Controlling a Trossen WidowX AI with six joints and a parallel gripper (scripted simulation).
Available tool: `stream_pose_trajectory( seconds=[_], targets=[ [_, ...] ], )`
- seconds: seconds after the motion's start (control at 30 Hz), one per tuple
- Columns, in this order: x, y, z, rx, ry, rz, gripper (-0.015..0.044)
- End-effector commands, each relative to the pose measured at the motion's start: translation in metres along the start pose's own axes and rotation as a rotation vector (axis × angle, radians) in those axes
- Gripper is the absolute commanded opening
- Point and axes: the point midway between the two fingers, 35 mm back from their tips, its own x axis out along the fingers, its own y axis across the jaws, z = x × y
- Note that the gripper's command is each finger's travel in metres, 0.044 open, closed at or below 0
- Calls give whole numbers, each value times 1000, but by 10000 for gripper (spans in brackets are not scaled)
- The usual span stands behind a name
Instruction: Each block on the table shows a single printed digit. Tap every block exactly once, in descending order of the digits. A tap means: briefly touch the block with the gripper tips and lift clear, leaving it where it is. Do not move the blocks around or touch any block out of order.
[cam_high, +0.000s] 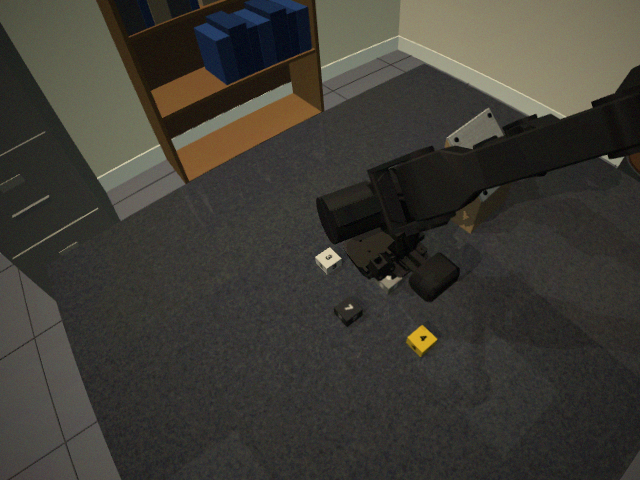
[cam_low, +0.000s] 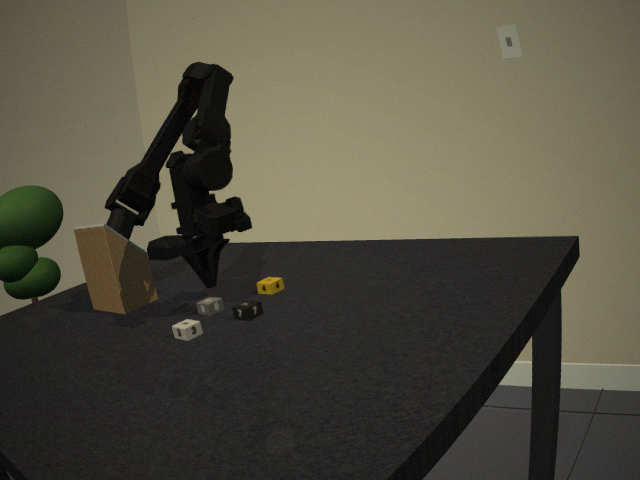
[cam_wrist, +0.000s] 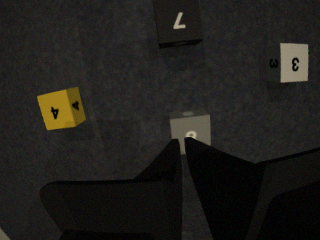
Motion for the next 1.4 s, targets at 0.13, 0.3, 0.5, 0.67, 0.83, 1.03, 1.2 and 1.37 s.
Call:
stream_pose_trajectory(
  seconds=[0.13, 0.3, 0.5, 0.67, 0.83, 1.03, 1.2, 1.37],
  targets=[
    [-63, -2, 3, -4, 1, -10, 20],
    [-87, 0, 1, -5, 2, -8, 20],
    [-90, -6, 37, -6, 1, -9, 20],
    [-88, -14, 81, -8, -1, -9, 20],
    [-74, -15, 84, -8, -2, -9, 20],
    [-7, -14, 82, -8, -1, -5, 20],
    [-7, -14, 82, -8, -1, -5, 20],
    [-1, -14, 82, -8, -2, -5, 20]
  ],
)
